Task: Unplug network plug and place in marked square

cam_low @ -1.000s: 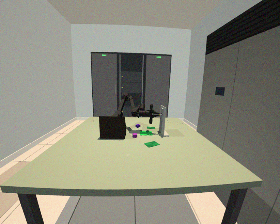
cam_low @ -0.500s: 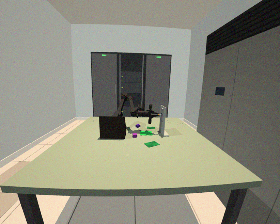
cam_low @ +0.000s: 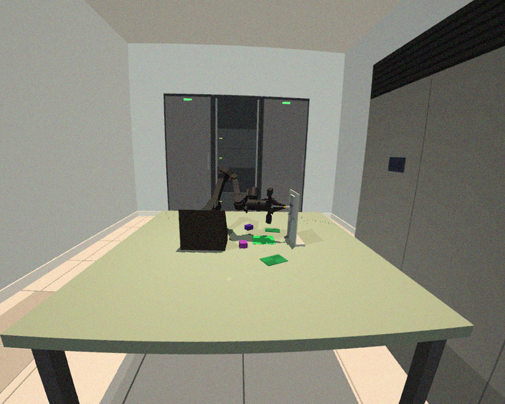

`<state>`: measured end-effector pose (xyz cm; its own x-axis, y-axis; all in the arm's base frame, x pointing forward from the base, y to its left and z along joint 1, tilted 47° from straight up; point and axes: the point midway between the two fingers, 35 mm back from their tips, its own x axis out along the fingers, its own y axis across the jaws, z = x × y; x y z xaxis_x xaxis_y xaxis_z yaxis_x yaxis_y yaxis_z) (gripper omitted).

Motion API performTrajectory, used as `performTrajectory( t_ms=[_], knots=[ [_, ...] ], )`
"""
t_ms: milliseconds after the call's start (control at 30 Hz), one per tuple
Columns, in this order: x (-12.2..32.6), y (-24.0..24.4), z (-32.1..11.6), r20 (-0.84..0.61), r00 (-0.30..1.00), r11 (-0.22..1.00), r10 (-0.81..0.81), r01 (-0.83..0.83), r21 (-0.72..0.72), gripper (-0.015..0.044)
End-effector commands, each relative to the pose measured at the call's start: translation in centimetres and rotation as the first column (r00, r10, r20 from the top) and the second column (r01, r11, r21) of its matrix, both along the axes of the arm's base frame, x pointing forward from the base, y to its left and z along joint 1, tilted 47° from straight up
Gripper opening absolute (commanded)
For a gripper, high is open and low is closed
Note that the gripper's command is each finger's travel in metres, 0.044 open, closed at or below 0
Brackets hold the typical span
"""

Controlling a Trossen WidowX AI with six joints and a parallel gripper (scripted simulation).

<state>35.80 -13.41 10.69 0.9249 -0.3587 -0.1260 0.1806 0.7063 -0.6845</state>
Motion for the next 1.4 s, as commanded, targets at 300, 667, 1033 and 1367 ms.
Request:
performTrajectory(
  t_ms=[300,667,1033,1367],
  knots=[
    [-0.9,0.1,-0.1,0.004,1.000,1.000,0.003,-0.003,0.001,0.0000],
    [-1.5,0.2,-0.2,0.004,1.000,1.000,0.003,-0.003,0.001,0.0000],
    [-2.2,0.2,-0.3,0.003,1.000,1.000,0.003,-0.003,0.001,0.0000],
    [-2.8,0.3,-0.4,0.003,1.000,1.000,0.003,-0.003,0.001,0.0000]
  ],
)
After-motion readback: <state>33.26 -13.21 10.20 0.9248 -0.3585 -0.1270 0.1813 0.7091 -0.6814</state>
